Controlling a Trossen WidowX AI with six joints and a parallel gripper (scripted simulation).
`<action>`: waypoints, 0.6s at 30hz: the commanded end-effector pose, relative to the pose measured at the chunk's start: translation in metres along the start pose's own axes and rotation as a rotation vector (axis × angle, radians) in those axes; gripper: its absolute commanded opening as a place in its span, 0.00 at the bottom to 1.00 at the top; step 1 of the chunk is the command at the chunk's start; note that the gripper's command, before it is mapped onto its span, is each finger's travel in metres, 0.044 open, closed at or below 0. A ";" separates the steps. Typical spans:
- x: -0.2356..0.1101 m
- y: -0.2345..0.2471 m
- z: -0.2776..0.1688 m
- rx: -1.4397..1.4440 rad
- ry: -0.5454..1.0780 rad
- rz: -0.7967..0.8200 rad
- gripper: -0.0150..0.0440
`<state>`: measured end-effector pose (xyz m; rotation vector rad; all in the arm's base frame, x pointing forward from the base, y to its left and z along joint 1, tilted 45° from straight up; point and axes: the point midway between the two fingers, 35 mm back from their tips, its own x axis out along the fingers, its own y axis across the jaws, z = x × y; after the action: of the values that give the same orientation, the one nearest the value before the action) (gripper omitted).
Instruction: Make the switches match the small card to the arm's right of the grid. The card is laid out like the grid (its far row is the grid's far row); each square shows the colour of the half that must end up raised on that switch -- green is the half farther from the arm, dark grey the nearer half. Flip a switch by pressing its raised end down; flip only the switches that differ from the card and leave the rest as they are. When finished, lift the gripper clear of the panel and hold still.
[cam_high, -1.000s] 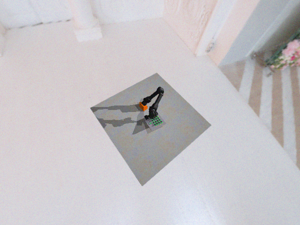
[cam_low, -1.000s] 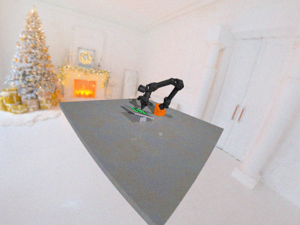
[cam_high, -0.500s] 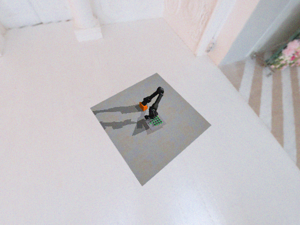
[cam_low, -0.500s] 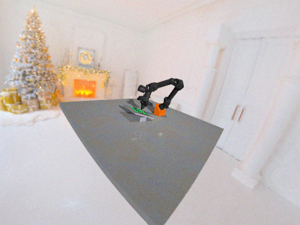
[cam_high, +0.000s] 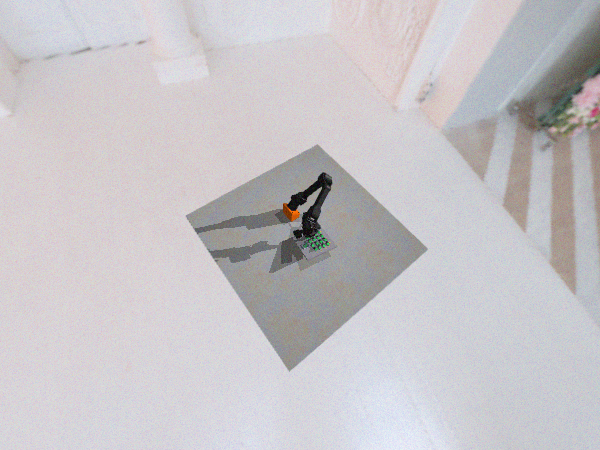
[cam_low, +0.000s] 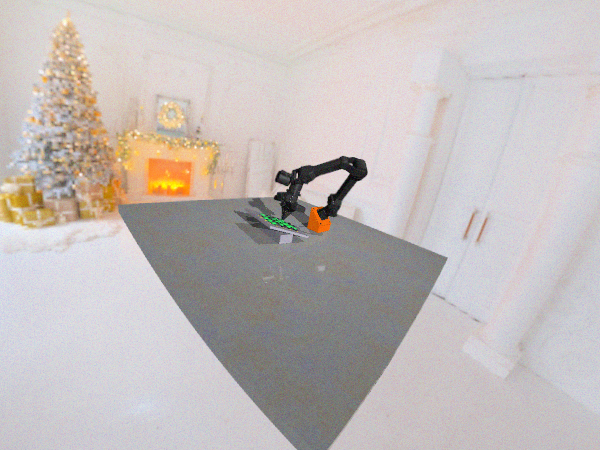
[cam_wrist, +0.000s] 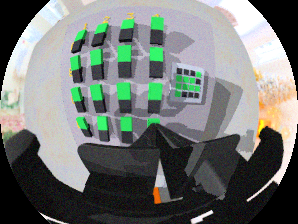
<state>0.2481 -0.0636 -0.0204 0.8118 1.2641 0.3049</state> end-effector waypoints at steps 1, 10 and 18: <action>0.001 0.001 0.000 0.005 -0.003 0.005 0.25; 0.002 0.001 0.001 0.005 -0.003 0.005 0.25; 0.003 0.001 0.001 0.005 -0.003 0.005 0.25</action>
<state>0.2492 -0.0624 -0.0220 0.8112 1.2625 0.3048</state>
